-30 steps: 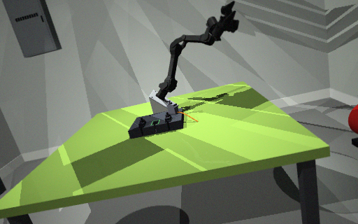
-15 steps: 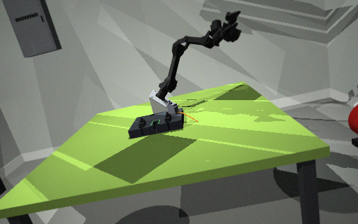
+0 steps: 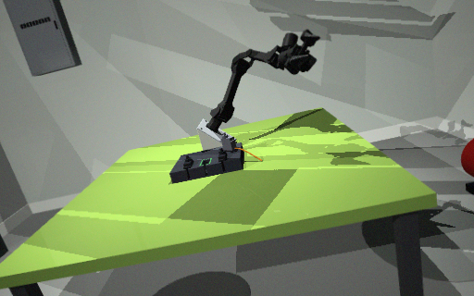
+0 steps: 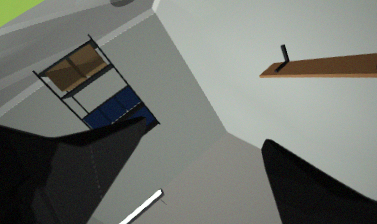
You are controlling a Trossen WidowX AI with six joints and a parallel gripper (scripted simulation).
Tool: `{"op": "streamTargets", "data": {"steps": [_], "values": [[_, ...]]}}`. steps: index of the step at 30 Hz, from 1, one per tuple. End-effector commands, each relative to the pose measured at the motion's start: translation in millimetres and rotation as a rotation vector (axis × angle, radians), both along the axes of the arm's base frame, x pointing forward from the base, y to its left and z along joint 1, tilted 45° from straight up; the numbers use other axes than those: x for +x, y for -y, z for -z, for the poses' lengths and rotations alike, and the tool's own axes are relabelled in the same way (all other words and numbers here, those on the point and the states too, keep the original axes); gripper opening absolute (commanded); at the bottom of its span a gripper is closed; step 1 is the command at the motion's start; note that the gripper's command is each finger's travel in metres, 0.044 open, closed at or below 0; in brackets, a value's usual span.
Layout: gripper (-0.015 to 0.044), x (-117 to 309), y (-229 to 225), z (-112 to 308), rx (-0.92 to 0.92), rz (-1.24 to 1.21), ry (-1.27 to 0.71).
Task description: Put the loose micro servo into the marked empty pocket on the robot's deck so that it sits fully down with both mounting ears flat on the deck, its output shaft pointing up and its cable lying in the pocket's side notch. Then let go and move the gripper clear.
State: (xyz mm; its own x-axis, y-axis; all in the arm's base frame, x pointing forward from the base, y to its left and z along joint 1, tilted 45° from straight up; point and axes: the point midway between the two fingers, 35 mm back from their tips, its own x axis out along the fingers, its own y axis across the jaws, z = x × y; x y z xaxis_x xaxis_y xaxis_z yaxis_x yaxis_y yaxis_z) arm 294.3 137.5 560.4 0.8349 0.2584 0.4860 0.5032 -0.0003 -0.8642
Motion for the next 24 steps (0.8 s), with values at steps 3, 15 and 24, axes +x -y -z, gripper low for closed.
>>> {"op": "streamTargets", "data": {"steps": [3, 15, 24], "values": [[0.0440, 28.1, -2.6, 40.4, -0.067, -0.006, -0.136], [0.0440, 68.1, 5.5, 116.1, -0.134, -0.028, -0.408], [0.0440, 87.1, 20.0, 181.3, -0.147, -0.047, -0.646]]}}
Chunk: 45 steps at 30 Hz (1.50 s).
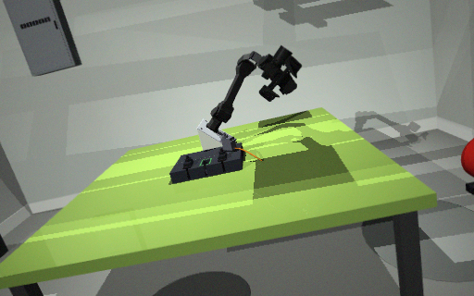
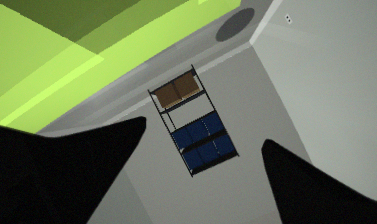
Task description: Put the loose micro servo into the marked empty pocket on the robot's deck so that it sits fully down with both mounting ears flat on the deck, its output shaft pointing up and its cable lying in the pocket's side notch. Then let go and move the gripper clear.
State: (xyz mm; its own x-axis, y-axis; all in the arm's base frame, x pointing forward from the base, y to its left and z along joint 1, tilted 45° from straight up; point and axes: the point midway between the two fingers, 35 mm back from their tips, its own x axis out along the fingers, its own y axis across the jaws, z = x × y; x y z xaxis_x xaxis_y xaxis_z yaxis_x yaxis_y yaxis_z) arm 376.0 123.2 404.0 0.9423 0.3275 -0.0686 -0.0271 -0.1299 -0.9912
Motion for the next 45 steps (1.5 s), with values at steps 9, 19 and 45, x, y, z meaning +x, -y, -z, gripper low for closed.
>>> {"op": "streamTargets", "data": {"steps": [9, 19, 45], "values": [[0.0440, 9.7, 25.7, 89.6, 0.011, 0.009, -0.338], [0.0440, -1.3, 49.5, 153.7, 0.069, 0.033, -0.615], [0.0440, -81.9, 92.2, 266.4, 0.430, 0.149, -1.318]]}}
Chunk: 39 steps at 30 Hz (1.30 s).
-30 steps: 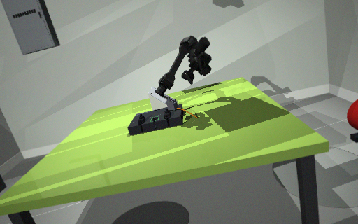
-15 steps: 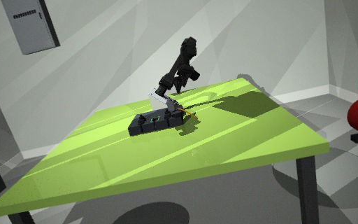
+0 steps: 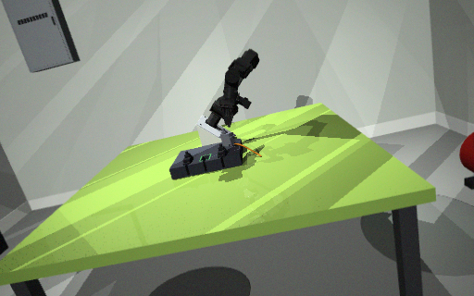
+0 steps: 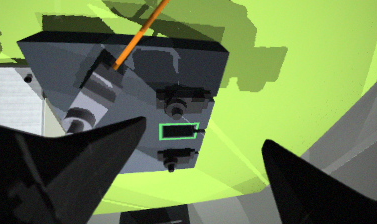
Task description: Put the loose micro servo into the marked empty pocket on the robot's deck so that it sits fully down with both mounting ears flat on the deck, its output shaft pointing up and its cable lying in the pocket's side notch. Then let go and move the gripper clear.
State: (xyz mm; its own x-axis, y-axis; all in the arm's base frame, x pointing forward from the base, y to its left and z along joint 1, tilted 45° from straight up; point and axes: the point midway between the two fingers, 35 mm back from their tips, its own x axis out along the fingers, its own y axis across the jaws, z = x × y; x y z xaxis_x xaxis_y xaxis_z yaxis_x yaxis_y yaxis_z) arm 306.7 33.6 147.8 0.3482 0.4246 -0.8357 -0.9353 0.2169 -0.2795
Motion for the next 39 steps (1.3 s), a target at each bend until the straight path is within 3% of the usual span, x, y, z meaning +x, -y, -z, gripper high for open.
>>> {"op": "streamTargets", "data": {"steps": [1, 21, 39], "values": [[0.0440, -16.3, 3.4, 12.6, 0.063, 0.047, -0.113], [0.0440, -82.7, 6.0, 30.8, 0.403, 0.313, -0.616], [0.0440, -83.6, -12.8, 48.5, 0.416, 0.323, -0.632]]}}
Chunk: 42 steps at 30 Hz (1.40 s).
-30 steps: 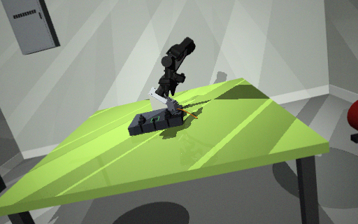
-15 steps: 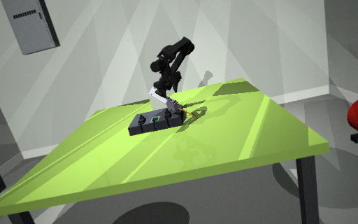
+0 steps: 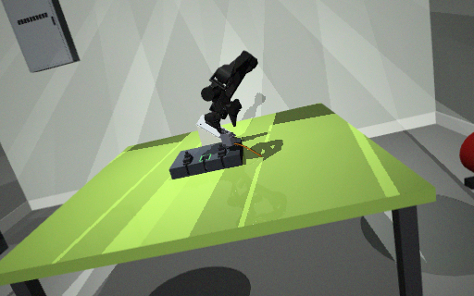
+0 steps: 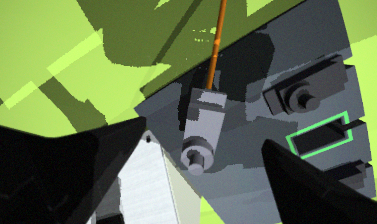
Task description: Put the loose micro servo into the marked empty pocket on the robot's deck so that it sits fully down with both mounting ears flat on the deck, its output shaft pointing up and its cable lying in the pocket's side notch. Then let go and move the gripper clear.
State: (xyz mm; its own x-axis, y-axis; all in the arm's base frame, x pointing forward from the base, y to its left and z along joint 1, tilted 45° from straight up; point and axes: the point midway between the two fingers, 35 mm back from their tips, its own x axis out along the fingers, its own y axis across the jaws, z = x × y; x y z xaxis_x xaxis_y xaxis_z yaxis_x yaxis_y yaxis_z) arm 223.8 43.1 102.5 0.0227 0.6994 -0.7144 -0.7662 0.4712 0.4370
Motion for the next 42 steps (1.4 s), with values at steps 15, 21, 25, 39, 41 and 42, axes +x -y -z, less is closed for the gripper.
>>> {"op": "streamTargets", "data": {"steps": [15, 21, 25, 39, 41, 42], "values": [[0.0440, -0.2, -17.1, 17.0, 0.005, 0.003, -0.003], [0.0309, -0.2, -17.3, 17.1, 0.005, 0.003, -0.003], [0.0204, -0.2, -17.3, 17.1, 0.005, 0.003, -0.003], [0.0000, -0.2, -9.2, 9.5, 0.004, 0.003, -0.003], [0.0000, -1.9, -3.8, 4.0, 0.003, 0.003, -0.003], [0.0000, -3.5, -0.8, 0.8, 0.003, 0.003, -0.003]]}}
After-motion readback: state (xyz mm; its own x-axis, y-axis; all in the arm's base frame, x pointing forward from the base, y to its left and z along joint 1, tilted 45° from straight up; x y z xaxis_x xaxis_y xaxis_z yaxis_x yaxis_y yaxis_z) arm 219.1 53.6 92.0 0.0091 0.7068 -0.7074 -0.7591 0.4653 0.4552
